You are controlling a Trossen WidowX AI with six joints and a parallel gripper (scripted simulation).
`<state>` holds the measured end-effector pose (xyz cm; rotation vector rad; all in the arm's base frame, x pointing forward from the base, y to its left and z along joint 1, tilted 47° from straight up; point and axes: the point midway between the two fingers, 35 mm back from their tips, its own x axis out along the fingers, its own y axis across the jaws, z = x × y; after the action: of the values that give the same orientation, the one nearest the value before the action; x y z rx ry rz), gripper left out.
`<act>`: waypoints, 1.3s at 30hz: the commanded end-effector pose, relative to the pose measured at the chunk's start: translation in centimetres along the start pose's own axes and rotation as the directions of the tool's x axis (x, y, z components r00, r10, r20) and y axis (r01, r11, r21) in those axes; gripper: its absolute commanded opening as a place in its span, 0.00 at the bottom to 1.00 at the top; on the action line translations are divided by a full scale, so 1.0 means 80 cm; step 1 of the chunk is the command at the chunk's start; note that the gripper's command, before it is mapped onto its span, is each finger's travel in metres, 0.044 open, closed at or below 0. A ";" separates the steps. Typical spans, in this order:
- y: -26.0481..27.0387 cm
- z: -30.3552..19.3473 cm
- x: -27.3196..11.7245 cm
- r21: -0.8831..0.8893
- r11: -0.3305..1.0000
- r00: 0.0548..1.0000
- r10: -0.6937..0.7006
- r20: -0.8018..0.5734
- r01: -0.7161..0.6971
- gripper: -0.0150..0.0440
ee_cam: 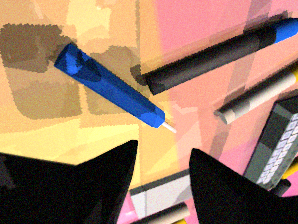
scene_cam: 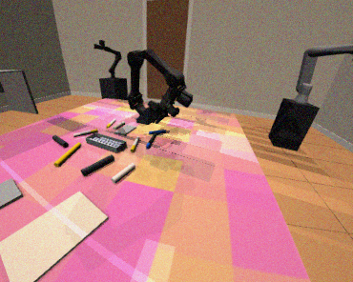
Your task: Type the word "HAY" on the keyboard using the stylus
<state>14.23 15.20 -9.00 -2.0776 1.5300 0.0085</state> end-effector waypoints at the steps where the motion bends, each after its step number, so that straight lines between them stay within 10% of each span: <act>1: 0.003 -0.001 0.004 -0.262 0.965 1.000 0.004 -0.007 -0.006 0.51; 15: 0.006 0.000 0.009 -0.791 0.612 1.000 0.004 -0.008 -0.008 0.51; 39: 0.010 0.004 0.019 -0.807 0.590 1.000 0.004 -0.008 -0.008 0.51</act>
<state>14.15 14.29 -9.93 -2.7260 1.7118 0.8734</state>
